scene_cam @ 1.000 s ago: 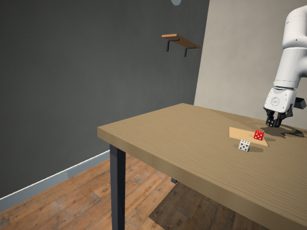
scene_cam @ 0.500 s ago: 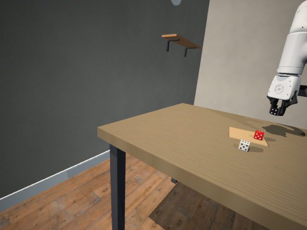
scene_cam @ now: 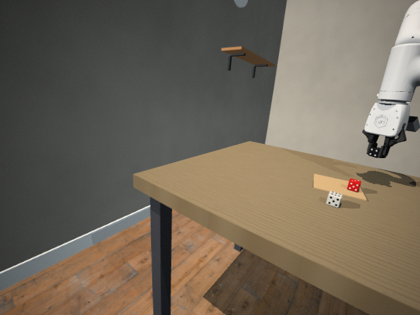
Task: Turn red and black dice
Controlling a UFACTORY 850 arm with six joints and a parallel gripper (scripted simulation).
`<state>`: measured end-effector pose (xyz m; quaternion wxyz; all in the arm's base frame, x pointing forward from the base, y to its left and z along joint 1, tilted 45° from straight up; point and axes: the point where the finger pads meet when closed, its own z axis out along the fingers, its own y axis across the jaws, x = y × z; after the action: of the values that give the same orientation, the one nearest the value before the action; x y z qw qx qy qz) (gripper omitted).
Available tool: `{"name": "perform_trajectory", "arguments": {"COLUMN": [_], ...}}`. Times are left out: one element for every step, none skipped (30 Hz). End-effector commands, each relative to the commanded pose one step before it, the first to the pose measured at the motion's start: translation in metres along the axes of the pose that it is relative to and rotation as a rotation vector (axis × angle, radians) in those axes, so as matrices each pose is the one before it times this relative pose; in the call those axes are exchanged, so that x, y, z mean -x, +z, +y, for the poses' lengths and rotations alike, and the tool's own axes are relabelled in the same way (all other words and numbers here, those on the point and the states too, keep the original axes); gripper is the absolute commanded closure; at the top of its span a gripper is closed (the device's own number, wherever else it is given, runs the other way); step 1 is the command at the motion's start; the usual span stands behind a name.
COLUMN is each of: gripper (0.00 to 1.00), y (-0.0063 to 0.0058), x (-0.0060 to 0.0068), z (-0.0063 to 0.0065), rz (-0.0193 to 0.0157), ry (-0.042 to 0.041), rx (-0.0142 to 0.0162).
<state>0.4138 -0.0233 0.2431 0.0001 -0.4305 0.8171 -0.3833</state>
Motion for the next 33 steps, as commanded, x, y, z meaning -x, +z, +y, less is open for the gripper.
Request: {"name": "perform_trajectory", "arguments": {"gripper": [0.73,0.73,0.73,0.73,0.73,0.73,0.73,0.73,0.73,0.73,0.73,0.73,0.73,0.73,0.73,0.73,0.73,0.73,0.73,0.73,0.73,0.73,0.73,0.73,0.73,0.73,0.73,0.73,0.73,0.73,0.73,0.73,0.73], "y": [0.00021,0.00026,0.00030,0.00021,0.00012,0.00021,0.00015,0.00023,0.00017,0.00022,0.00020,0.00001,0.00039,0.00007,0.00031,0.00000,0.00000,0.00018,0.00052,0.00022,0.00017,0.00016,0.00027,0.00023,0.00008,0.00038,0.00022,0.00024,0.00023,0.00014,0.00034,0.00024,0.00000], "x": [0.00227,0.00067,0.00063,0.00035,0.00018,0.00026,0.00015,0.00017,0.00008,0.00005,-0.00001,0.00000,-0.00011,-0.00005,-0.00025,0.00000,0.00000,-0.00020,-0.00067,-0.00039,-0.00033,-0.00033,-0.00059,-0.00055,-0.00020,-0.00099,-0.00062,-0.00071,-0.00073,-0.00046,-0.00114,-0.00085,0.00000], "z": [-0.00456,-0.00199,-0.00223,-0.00154,-0.00093,-0.00155,-0.00114,-0.00167,-0.00122,-0.00158,-0.00142,-0.00007,-0.00272,-0.00050,-0.00213,0.00000,0.00000,-0.00119,-0.00339,-0.00138,-0.00103,-0.00096,-0.00158,-0.00132,-0.00044,-0.00211,-0.00115,-0.00123,-0.00118,-0.00069,-0.00163,-0.00110,0.00000], "rz": [-0.00034,-0.00005,-0.00006,-0.00004,-0.00003,-0.00004,-0.00003,-0.00004,-0.00003,-0.00004,-0.00003,0.00000,-0.00006,-0.00001,-0.00004,0.00000,0.00000,-0.00002,-0.00006,-0.00002,-0.00001,-0.00001,-0.00002,-0.00001,0.00000,-0.00001,0.00000,0.00000,0.00000,0.00000,0.00001,0.00001,0.00000], "ry": [-0.09915,-0.04449,-0.04909,-0.03343,-0.02006,-0.03331,-0.02431,-0.03553,-0.02593,-0.03349,-0.02998,-0.00147,-0.05741,-0.01063,-0.04531,0.00000,0.00000,-0.02542,-0.07296,-0.03035,-0.02288,-0.02149,-0.03562,-0.03028,-0.01009,-0.04917,-0.02759,-0.03008,-0.02933,-0.01760,-0.04198,-0.02935,0.00000], "rx": [0.00375,0.00009,0.00009,0.00005,0.00003,0.00004,0.00003,0.00004,0.00003,0.00003,0.00002,0.00000,0.00003,0.00001,0.00002,0.00000,0.00000,0.00001,0.00001,0.00000,0.00000,0.00000,-0.00001,-0.00001,0.00000,-0.00002,-0.00001,-0.00001,-0.00001,-0.00001,-0.00002,-0.00002,0.00000]}}
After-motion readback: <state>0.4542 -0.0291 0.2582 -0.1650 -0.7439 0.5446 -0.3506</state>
